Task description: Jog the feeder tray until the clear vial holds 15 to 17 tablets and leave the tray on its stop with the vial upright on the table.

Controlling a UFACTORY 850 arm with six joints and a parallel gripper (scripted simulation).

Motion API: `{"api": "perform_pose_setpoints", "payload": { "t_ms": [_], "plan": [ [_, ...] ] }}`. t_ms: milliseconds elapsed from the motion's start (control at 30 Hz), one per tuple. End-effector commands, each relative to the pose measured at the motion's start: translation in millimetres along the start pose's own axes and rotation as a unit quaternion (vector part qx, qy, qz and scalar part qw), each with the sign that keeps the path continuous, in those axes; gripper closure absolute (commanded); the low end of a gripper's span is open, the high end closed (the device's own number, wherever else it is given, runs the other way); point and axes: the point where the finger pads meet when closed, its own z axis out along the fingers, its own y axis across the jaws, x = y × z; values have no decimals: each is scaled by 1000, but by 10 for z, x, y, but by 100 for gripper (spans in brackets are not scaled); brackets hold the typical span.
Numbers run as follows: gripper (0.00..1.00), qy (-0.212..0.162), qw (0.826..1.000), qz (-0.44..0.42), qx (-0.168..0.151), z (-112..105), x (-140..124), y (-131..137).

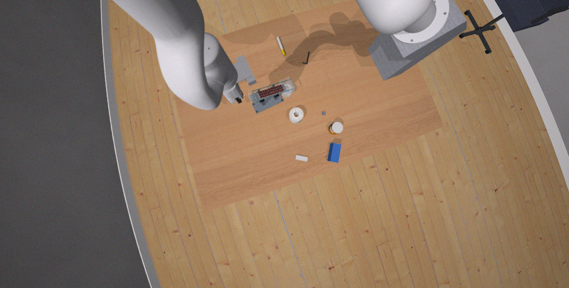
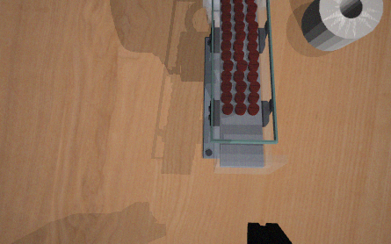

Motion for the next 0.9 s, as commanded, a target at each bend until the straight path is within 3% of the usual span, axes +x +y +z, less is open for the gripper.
{"api": "perform_pose_setpoints", "payload": {
  "t_ms": [0,867],
  "plan": [
    [100,-4,1000,0,-5,10,-7,-2],
    [100,-4,1000,0,-5,162,-9,2]
  ]
}}
